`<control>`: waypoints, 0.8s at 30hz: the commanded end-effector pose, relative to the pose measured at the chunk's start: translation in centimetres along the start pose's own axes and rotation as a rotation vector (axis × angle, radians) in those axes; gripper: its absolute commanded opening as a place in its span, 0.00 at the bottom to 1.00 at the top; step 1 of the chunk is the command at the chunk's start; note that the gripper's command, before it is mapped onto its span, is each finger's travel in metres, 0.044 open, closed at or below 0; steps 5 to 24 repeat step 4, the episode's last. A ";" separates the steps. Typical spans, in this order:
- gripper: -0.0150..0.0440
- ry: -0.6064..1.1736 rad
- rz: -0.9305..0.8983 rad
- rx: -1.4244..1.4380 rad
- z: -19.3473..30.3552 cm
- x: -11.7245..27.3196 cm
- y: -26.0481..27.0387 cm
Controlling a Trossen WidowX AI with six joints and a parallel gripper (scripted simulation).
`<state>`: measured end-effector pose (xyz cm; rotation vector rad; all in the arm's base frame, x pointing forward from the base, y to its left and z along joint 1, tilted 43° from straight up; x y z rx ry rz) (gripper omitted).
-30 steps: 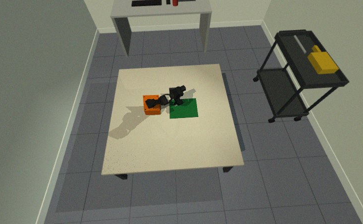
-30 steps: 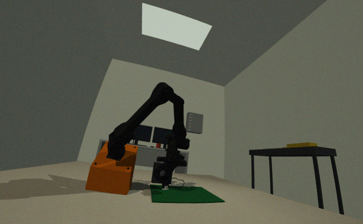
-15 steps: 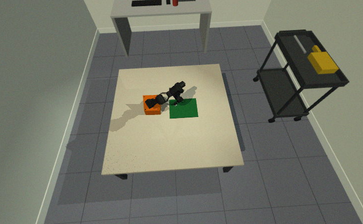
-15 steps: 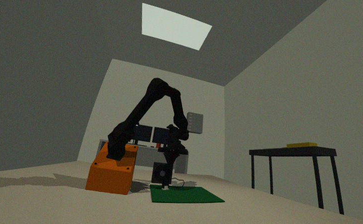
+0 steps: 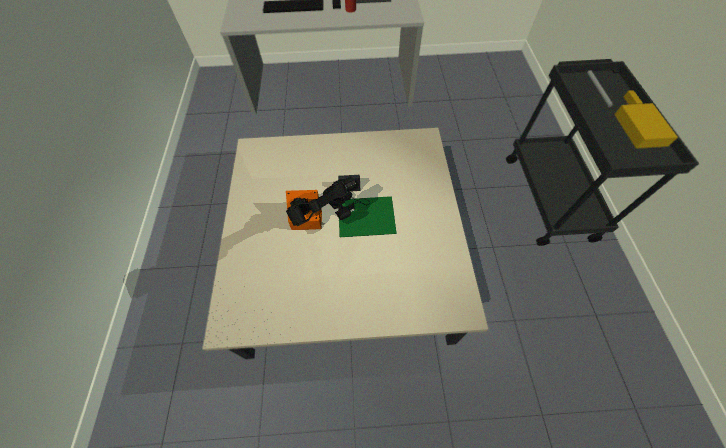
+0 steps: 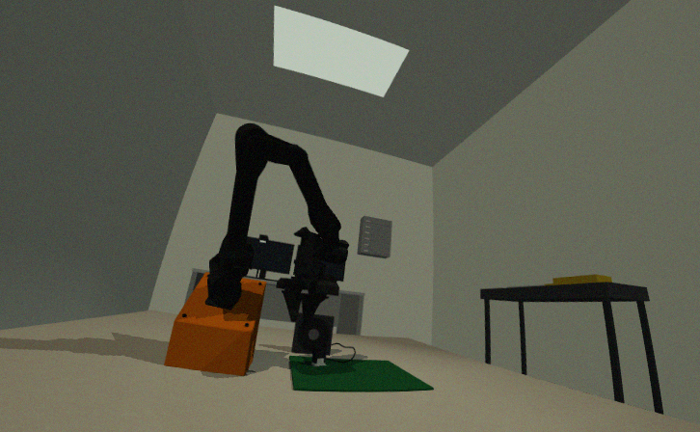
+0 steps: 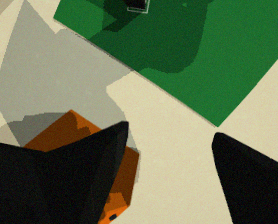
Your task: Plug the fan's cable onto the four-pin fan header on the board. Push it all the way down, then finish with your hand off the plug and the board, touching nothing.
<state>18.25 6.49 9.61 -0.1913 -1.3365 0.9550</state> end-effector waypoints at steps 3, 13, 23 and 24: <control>0.69 0.000 0.000 0.000 0.0 0.0 0.0; 0.69 0.000 0.000 0.000 0.0 0.0 0.0; 0.69 0.000 0.000 0.000 0.0 0.0 0.0; 0.69 0.000 0.000 0.000 0.0 0.0 0.0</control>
Point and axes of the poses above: the point midway between the two fingers, 35 mm back from their tips, its own x axis back along the fingers, its own y axis across the jaws, z = x × y, the point moved 10 cm from there along x, back along the fingers, and after that the axes turned 5 degrees about -x, right-handed, at the moved point
